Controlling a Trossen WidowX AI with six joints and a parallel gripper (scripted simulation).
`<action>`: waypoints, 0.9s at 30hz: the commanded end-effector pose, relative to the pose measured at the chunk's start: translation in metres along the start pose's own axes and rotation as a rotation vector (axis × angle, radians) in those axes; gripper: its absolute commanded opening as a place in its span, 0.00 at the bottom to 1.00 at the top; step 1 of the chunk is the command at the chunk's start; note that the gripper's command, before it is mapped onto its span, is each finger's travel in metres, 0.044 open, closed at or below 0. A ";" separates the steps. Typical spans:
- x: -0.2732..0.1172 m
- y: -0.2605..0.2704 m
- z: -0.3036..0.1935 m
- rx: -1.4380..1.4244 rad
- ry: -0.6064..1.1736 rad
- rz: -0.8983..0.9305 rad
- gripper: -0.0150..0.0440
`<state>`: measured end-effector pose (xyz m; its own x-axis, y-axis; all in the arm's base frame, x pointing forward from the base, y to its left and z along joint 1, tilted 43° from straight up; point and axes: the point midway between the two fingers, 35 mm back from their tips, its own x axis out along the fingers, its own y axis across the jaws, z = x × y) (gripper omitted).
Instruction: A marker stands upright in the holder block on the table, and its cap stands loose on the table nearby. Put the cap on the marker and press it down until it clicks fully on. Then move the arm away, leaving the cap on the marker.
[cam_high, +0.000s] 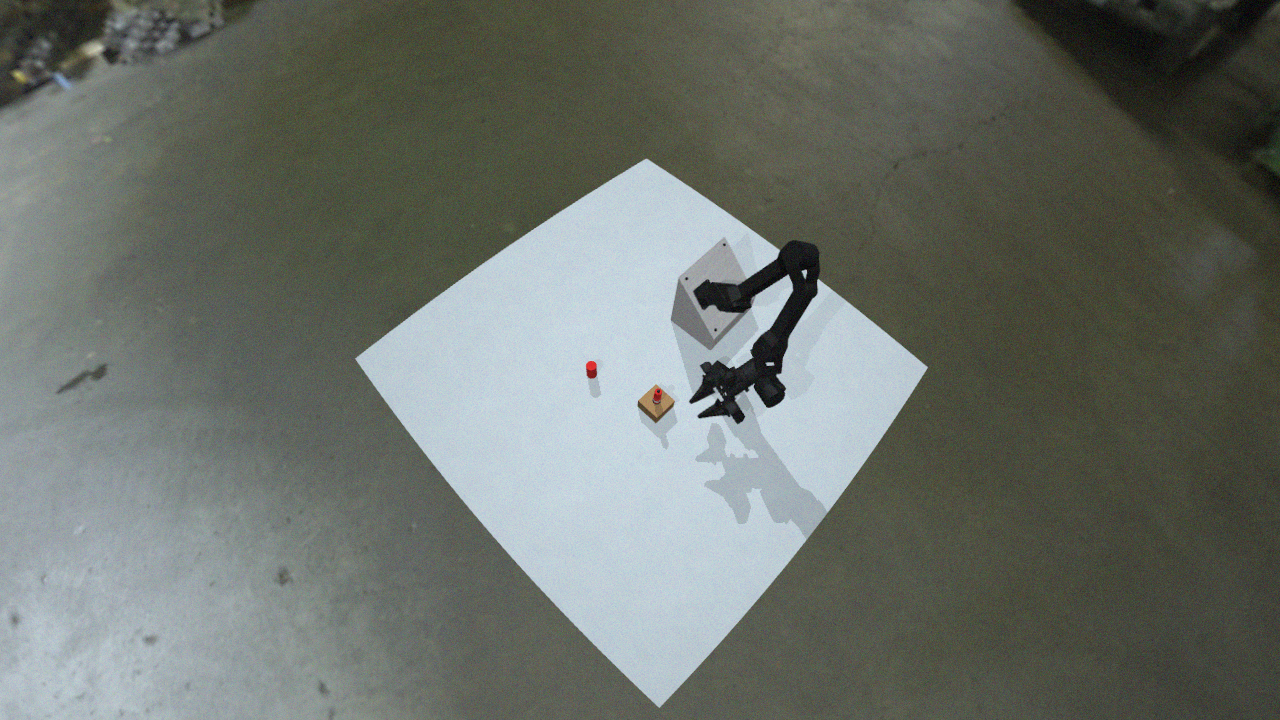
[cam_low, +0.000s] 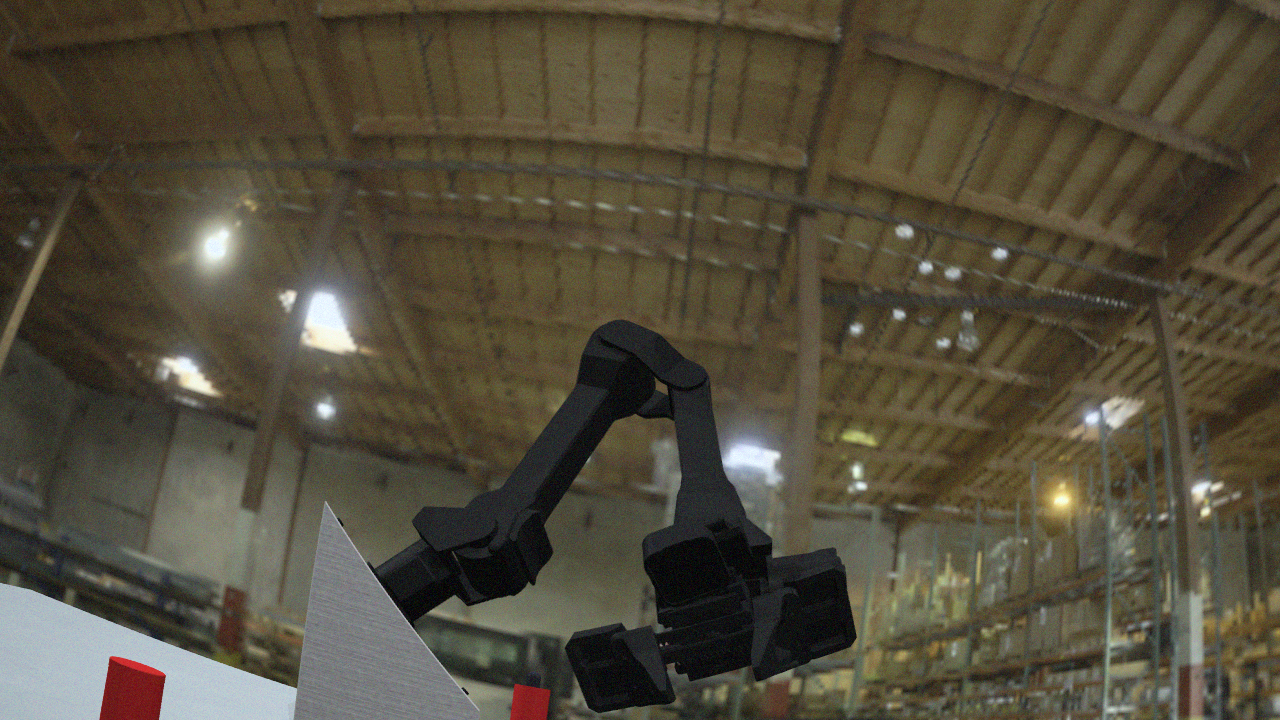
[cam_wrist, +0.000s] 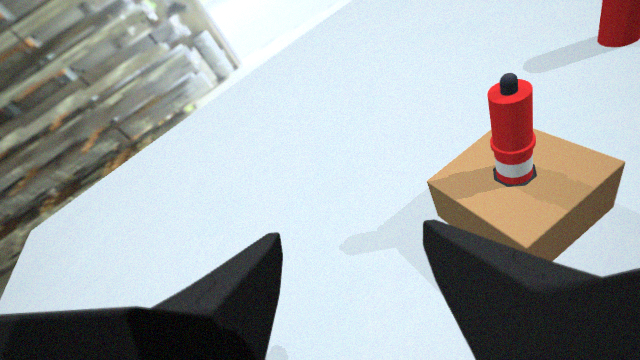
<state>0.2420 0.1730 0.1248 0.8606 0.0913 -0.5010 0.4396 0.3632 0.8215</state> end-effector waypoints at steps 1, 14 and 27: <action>0.051 -0.018 0.019 -0.298 0.051 -0.265 0.68; 0.127 -0.098 0.088 -0.593 0.576 -0.690 0.68; 0.166 -0.181 0.178 -0.420 1.098 -0.387 0.68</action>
<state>0.3498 0.0019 -0.0350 -0.0581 0.3456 -0.9366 0.3497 0.8858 0.3052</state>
